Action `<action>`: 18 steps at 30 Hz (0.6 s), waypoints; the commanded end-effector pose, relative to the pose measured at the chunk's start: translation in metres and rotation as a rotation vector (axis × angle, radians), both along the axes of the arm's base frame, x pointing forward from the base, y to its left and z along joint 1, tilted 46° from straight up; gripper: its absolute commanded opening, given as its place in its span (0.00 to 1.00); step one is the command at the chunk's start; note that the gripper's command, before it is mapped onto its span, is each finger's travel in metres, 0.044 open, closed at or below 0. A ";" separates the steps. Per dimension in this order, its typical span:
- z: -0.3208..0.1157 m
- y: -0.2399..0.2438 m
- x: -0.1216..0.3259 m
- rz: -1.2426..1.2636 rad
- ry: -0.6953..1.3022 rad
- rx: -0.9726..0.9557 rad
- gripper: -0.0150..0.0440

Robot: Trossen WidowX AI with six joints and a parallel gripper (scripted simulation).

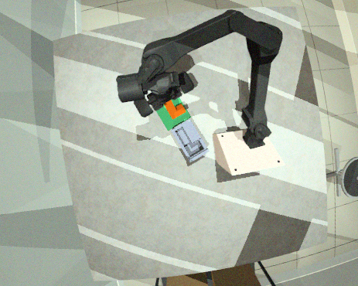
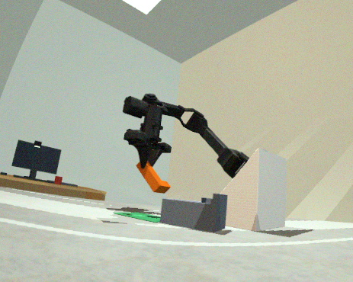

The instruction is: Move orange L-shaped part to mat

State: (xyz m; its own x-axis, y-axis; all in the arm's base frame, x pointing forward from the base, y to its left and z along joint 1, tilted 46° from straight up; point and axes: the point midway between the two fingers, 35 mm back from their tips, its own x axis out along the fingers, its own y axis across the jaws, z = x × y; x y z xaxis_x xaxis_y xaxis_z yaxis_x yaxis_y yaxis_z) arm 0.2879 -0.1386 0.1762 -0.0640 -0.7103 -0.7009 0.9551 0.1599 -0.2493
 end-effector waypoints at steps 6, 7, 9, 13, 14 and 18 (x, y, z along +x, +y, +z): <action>-0.009 -0.011 -0.002 0.001 0.003 -0.004 0.25; -0.010 -0.012 -0.002 0.001 0.003 -0.004 0.25; -0.013 -0.014 -0.002 0.001 0.003 -0.004 0.25; -0.017 -0.019 -0.002 0.001 0.003 -0.005 0.25; -0.018 -0.020 -0.002 0.001 0.003 -0.005 0.25; -0.023 -0.025 -0.003 0.000 0.003 -0.005 0.25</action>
State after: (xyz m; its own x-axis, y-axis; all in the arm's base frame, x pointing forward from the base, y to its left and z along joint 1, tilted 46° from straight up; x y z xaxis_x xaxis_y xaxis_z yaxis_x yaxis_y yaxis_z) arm 0.2859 -0.1598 0.1564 -0.0646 -0.7128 -0.6984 0.9551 0.1586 -0.2502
